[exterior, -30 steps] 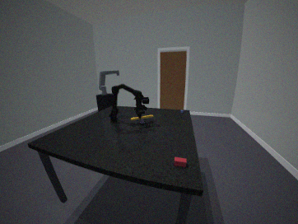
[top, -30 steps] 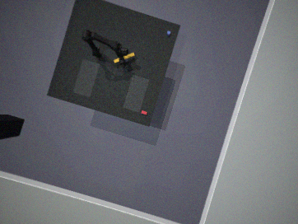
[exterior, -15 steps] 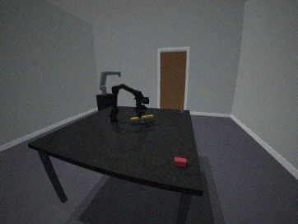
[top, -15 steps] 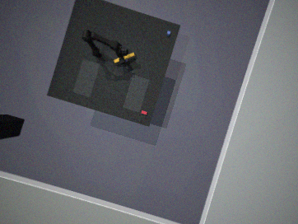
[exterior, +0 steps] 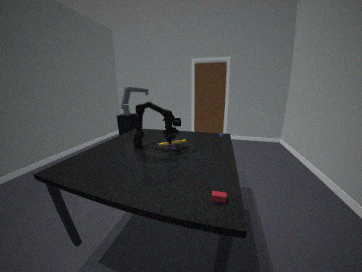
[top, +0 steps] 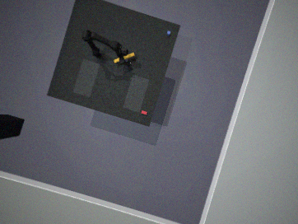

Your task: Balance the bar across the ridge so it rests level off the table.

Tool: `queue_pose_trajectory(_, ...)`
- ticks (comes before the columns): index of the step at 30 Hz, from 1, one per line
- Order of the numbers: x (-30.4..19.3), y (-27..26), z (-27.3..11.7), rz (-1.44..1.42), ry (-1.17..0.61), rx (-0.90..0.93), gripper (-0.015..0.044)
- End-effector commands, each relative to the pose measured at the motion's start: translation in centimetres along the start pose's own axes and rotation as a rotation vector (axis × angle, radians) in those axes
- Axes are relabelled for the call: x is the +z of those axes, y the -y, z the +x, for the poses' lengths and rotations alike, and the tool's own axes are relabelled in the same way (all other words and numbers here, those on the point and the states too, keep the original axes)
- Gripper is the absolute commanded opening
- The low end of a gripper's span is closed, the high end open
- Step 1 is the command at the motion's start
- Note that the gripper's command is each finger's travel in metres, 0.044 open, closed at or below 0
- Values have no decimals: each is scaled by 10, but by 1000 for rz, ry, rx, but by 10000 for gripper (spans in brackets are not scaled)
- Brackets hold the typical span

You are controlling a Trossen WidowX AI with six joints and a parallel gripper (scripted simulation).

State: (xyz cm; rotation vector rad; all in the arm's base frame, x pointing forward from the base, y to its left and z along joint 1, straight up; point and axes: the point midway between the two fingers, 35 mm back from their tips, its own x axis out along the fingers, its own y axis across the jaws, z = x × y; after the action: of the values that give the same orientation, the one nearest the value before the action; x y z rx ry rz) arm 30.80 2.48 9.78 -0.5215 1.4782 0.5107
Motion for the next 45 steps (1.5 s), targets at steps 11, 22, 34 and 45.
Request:
queue_pose_trajectory(11,0,0,0,0,0,0,185)
queue_pose_trajectory(22,0,0,0,0,0,0,440)
queue_pose_trajectory(34,0,0,-100,0,0,1,440)
queue_pose_trajectory(45,0,0,-100,0,0,1,440)
